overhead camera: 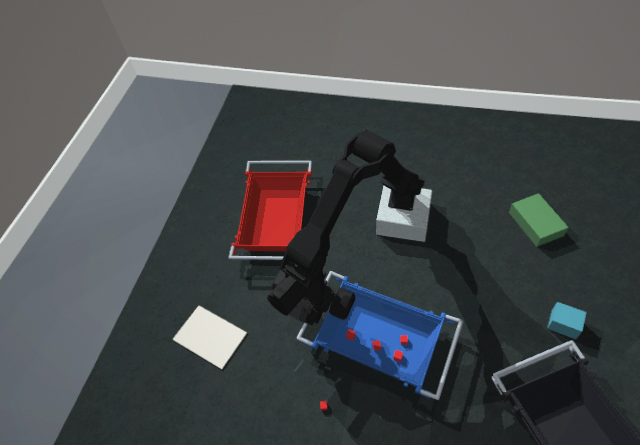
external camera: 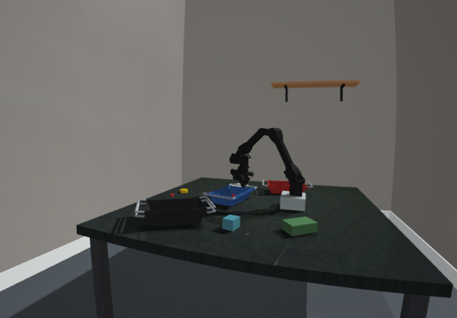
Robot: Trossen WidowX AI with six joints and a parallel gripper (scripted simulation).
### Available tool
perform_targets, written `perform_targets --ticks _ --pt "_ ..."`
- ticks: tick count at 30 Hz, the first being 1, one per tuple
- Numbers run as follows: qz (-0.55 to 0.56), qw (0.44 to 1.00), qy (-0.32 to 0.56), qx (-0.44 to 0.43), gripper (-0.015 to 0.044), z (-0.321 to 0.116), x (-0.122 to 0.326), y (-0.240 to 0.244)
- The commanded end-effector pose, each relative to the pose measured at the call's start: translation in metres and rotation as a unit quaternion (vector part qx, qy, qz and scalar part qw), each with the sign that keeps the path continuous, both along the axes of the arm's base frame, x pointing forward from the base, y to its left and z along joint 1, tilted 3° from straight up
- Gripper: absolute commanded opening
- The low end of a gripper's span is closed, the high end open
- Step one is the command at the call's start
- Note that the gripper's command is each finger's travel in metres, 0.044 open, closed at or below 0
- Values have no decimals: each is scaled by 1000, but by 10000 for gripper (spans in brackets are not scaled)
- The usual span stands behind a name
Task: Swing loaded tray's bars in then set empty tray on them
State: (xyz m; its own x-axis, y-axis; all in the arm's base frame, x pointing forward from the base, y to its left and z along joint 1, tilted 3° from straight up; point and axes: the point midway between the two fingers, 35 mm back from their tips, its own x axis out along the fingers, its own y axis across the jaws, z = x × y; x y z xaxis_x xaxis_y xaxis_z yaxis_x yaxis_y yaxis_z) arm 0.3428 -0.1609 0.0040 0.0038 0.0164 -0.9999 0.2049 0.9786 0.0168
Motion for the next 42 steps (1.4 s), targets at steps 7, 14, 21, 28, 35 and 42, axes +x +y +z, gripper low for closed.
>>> perform_targets --ticks 7,14,21,28,35,42 --pt "1 1000 -1 4 84 27 4 20" --pt "1 1000 -1 5 84 32 7 35" --pt "1 1000 -1 5 84 32 10 47" --pt "1 1000 -1 6 84 18 14 68" --pt "1 1000 -2 7 84 22 16 73" --pt "1 1000 -2 6 84 59 16 67"
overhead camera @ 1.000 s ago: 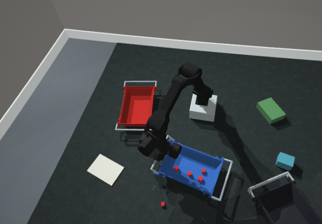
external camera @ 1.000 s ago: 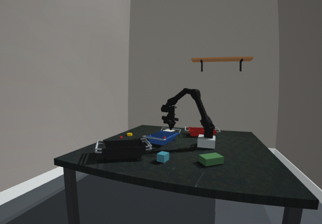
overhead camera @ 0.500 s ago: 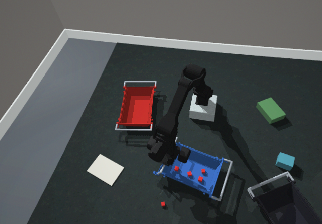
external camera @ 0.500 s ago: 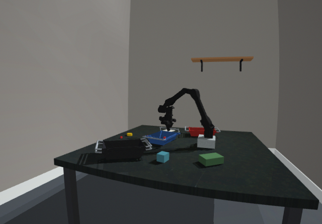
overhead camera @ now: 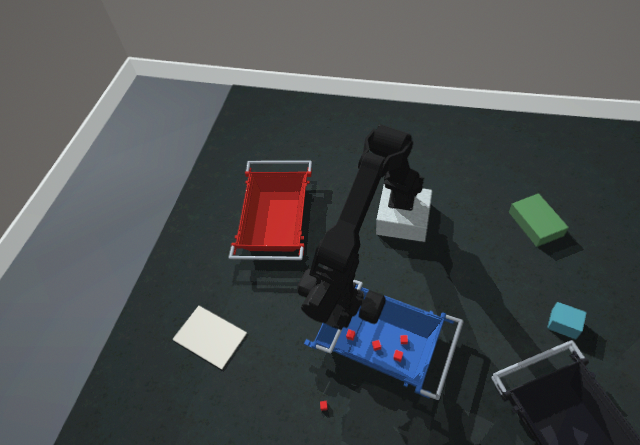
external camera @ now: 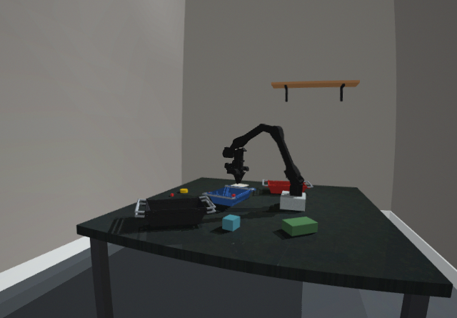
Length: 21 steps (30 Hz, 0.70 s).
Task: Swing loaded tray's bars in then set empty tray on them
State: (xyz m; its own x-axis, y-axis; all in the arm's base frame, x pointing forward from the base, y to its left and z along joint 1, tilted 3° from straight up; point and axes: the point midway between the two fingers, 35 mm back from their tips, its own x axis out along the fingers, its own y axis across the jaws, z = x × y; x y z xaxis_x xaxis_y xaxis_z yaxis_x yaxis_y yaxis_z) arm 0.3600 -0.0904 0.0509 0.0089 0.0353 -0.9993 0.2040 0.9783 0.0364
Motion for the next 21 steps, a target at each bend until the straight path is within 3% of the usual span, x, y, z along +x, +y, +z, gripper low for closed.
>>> perform_targets --ticks 1,21 --pt "1 1000 1 -3 84 13 -1 -4" --pt "-1 1000 -3 -1 84 5 1 -1"
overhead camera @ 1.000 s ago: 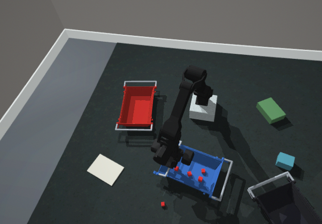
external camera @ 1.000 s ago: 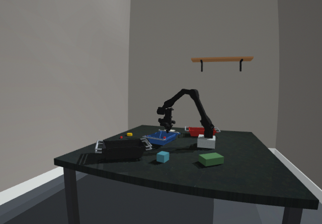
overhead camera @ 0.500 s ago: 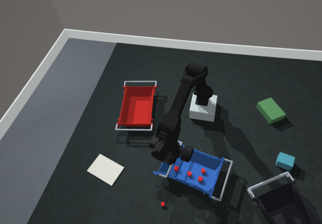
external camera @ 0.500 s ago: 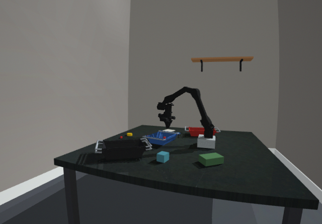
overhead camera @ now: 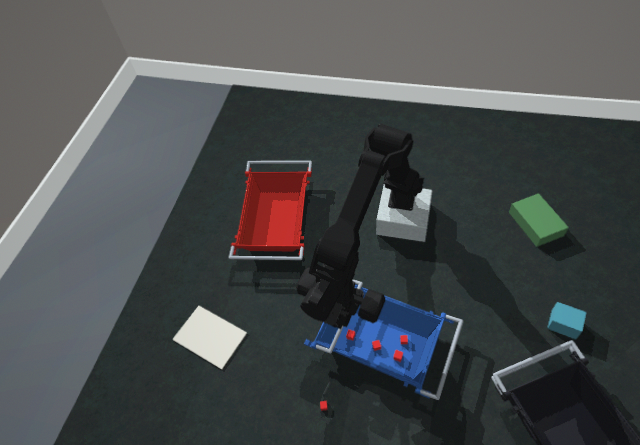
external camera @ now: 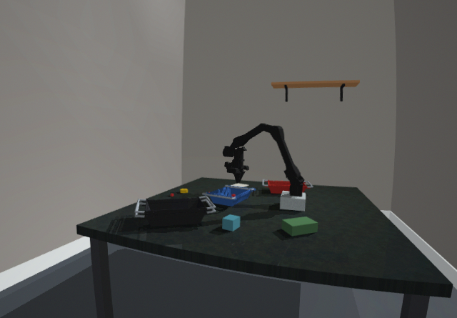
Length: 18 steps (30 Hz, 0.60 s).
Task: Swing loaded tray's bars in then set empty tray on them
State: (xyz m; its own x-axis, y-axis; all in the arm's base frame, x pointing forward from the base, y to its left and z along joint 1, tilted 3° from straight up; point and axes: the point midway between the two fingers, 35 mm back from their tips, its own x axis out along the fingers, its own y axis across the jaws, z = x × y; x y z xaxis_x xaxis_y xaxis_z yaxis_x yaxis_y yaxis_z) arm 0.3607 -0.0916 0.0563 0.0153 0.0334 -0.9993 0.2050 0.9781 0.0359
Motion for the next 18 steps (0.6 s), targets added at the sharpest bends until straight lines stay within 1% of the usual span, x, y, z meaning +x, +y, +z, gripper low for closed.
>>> perform_targets --ticks 1,7,10,13,18 --pt "0 1000 0 0 84 0 0 0" --pt "0 1000 0 0 84 0 0 0" --pt "0 1000 -2 0 84 12 3 -1" --pt "-1 1000 -6 -2 84 43 7 -3" --pt "-2 1000 -15 -4 84 112 4 -5"
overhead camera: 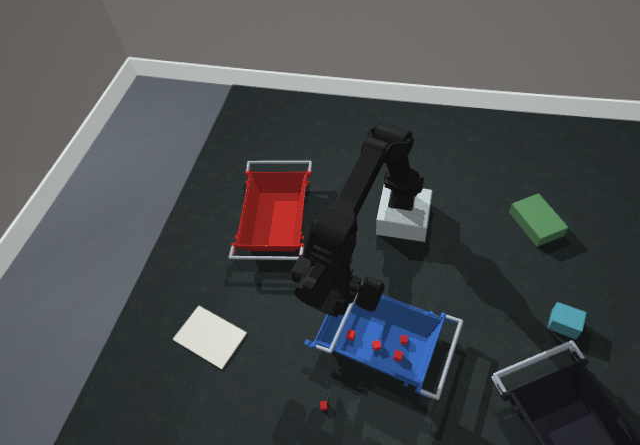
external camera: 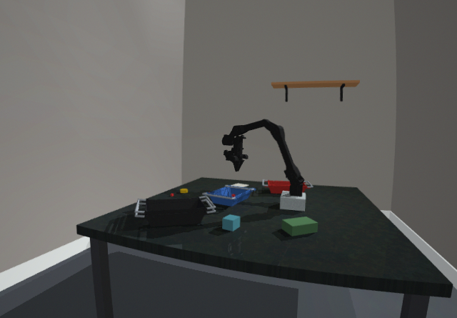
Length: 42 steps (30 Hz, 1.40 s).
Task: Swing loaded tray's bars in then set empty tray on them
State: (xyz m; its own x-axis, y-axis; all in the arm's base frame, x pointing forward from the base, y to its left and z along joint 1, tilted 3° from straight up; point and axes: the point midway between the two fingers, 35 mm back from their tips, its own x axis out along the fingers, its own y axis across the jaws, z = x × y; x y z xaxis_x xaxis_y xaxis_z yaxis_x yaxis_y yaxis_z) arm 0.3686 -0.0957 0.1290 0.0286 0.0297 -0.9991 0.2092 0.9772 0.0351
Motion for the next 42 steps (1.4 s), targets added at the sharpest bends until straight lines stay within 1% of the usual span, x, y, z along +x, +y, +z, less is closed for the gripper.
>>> perform_targets --ticks 1,3,4,5,6,8,11,14,16,18,21,26,29,34,39,40,42 --pt "0 1000 -11 -3 84 53 -6 0" --pt "-1 1000 -13 -3 84 71 -11 0" --pt "6 1000 -12 -4 84 40 -2 1" --pt "30 999 -12 -4 84 39 0 4" --pt "68 998 -13 -6 84 36 3 10" --pt "185 983 -15 -11 84 29 12 27" --pt "365 931 -18 -17 84 17 24 57" --pt "531 847 -20 -22 84 6 33 88" --pt "631 775 -23 -23 84 -1 37 106" --pt "721 692 -26 -23 84 -8 41 126" --pt "790 611 -28 -23 84 -14 44 143" --pt "878 477 -31 -23 84 -24 45 171" --pt "922 385 -33 -22 84 -31 45 189" --pt "977 210 -37 -21 84 -42 43 219" --pt "999 28 -41 -20 84 -53 40 247" --pt "999 4 -42 -20 84 -54 40 251" --pt "999 -3 -42 -20 84 -55 40 252"
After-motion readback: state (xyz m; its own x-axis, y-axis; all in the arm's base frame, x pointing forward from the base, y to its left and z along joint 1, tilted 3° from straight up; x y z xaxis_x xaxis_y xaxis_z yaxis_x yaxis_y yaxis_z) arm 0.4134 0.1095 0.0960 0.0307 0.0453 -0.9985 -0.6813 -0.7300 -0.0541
